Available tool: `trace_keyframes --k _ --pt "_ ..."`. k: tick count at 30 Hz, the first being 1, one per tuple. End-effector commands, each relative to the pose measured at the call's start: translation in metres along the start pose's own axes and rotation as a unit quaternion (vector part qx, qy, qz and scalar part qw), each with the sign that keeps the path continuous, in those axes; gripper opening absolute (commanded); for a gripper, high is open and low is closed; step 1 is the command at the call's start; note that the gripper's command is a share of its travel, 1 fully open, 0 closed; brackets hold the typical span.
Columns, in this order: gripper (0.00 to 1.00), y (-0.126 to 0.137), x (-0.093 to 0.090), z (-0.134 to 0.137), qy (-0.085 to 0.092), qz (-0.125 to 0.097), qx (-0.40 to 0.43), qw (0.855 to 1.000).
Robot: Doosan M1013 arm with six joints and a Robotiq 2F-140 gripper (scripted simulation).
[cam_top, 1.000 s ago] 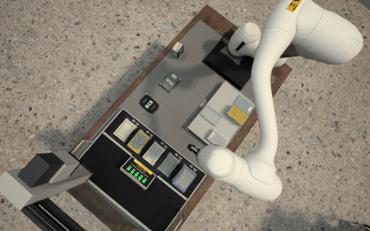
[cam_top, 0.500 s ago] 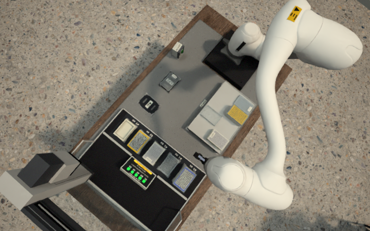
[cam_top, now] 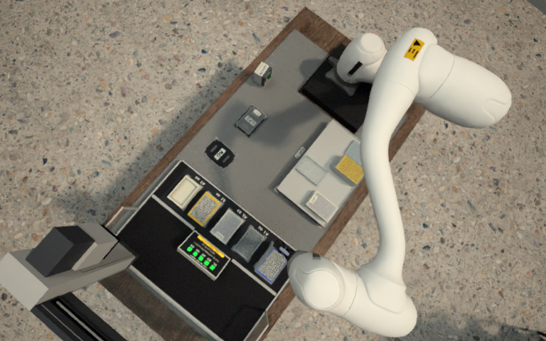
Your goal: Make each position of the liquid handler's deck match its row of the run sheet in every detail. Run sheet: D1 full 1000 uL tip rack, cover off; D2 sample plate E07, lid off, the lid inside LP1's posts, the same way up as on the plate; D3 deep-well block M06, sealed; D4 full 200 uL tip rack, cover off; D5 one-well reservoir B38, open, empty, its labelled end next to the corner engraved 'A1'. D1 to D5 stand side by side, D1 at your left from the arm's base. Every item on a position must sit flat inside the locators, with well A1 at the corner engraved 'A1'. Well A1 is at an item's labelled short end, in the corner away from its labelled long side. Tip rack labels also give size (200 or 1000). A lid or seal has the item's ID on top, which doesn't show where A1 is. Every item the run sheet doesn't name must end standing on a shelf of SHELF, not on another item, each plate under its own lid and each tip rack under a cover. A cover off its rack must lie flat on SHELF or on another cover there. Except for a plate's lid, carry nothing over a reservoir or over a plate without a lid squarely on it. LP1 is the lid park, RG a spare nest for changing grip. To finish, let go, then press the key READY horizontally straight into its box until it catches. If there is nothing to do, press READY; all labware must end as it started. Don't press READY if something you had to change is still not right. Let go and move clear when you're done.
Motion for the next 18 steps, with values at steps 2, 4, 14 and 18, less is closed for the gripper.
trace_keyframes --k 2,4,14,18 --pt "0.67 -0.018 0.001 0.003 0.000 0.000 0.000 1.000" --pt "0.67 -0.028 0.001 0.004 0.000 0.000 0.000 1.000" --pt "0.67 -0.072 0.001 0.011 0.000 0.000 0.000 1.000" --pt "0.67 -0.084 0.001 0.013 0.000 0.000 0.000 1.000"
Point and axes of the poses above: the point where the finger pads meet when closed, its own x axis back along the fingers, its own z axis across the jaws, y = z × x, the point moved 8 cm from there along x, back along the fingers, and after that the axes turned 8 degrees about x, right-handed, at the moved point
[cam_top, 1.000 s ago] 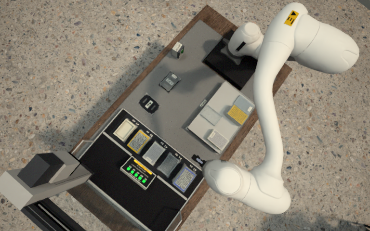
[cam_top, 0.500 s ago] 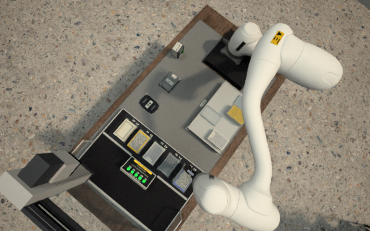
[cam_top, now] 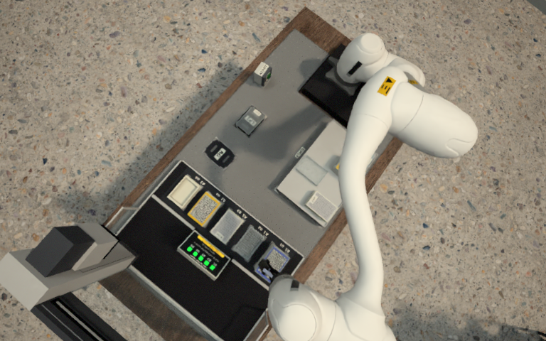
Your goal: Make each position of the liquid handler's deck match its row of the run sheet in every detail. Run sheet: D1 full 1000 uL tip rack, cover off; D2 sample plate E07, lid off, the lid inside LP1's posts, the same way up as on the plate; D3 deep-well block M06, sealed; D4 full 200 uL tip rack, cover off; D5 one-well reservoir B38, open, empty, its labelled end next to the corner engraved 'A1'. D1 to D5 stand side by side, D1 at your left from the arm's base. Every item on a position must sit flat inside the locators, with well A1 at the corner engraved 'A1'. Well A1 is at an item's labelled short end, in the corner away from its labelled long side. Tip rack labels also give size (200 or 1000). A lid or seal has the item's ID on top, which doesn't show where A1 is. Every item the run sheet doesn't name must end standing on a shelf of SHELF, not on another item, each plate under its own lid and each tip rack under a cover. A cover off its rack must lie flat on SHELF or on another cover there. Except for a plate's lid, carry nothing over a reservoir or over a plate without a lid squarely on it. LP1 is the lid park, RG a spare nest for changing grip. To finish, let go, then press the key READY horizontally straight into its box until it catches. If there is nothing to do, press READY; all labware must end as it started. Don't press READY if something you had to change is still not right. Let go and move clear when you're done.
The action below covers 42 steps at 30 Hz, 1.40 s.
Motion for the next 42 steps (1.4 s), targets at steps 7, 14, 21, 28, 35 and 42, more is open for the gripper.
trace_keyframes --k 7,14,21,28,35,42 --pt "0.67 -0.007 0.001 0.001 0.000 0.000 0.000 1.000" --pt "0.67 -0.007 -0.002 0.001 0.000 0.000 0.000 1.000" --pt "0.67 -0.006 -0.014 0.001 0.000 0.000 0.000 1.000" --pt "0.67 -0.006 -0.026 0.001 0.000 0.000 0.000 1.000" --pt "0.67 -0.007 -0.034 0.001 0.000 0.000 0.000 1.000" --pt "0.67 -0.007 -0.045 0.001 0.000 0.000 0.000 1.000"
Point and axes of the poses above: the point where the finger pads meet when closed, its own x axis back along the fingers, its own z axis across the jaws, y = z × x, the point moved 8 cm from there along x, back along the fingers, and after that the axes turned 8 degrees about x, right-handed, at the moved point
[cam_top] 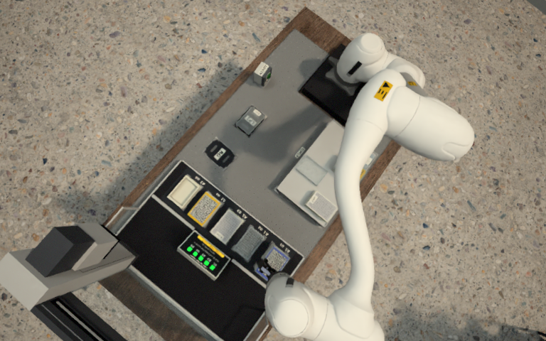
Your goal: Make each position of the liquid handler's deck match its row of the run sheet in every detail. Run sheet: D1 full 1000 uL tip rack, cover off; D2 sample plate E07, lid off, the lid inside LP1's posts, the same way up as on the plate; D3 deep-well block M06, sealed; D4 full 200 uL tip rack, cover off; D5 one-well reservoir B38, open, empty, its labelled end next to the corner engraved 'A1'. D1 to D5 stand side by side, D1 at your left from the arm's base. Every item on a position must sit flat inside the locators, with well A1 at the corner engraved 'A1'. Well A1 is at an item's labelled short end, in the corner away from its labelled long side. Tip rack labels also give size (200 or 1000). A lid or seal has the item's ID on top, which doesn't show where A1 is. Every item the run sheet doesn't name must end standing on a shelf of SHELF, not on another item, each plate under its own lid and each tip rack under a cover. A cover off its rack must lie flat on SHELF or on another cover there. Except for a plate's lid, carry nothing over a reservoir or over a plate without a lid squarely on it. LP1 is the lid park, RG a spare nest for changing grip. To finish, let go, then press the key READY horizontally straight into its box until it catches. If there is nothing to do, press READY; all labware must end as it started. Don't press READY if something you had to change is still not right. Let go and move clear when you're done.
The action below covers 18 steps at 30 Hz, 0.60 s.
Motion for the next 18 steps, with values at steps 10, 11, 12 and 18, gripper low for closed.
trace_keyframes --k 10,11,12,18 --pt "0.67 0.000 -0.014 0.000 0.000 0.001 0.000 1.000" --pt "0.67 0.000 -0.015 0.000 0.000 0.001 0.000 1.000" --pt "0.67 0.000 -0.017 0.000 0.000 0.001 0.000 1.000" --pt "0.67 0.000 -0.027 0.000 0.000 0.001 0.000 1.000"
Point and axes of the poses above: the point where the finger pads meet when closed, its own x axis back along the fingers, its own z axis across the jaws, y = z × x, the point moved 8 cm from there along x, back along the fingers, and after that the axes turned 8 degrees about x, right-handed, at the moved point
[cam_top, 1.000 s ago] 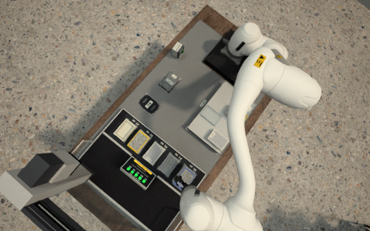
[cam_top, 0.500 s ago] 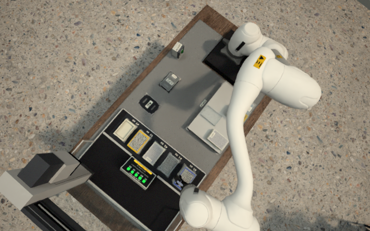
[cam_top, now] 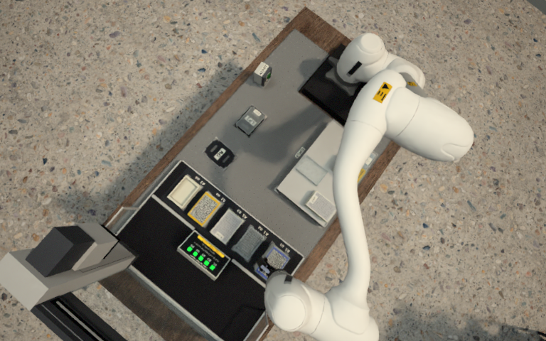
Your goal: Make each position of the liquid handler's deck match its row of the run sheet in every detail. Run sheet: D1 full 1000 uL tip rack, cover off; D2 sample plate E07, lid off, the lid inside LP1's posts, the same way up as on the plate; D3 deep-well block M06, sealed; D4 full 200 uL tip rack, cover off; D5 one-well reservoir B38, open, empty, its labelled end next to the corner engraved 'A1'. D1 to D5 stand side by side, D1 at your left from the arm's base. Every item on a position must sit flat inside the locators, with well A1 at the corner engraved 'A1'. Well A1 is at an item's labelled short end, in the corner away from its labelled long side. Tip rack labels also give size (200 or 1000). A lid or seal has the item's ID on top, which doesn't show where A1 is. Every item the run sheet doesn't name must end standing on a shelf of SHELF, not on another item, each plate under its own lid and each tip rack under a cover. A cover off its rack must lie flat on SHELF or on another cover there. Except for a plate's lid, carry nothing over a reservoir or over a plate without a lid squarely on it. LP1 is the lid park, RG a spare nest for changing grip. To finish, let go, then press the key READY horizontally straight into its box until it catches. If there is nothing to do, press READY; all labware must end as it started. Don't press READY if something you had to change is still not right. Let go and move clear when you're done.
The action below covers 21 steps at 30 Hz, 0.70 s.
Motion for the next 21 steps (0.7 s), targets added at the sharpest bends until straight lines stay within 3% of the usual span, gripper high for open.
trace_keyframes --k 1,21 --pt "0.67 0.000 -0.002 0.000 0.000 0.001 0.000 1.000" --pt "0.67 0.000 -0.030 0.000 0.000 0.001 0.000 1.000"
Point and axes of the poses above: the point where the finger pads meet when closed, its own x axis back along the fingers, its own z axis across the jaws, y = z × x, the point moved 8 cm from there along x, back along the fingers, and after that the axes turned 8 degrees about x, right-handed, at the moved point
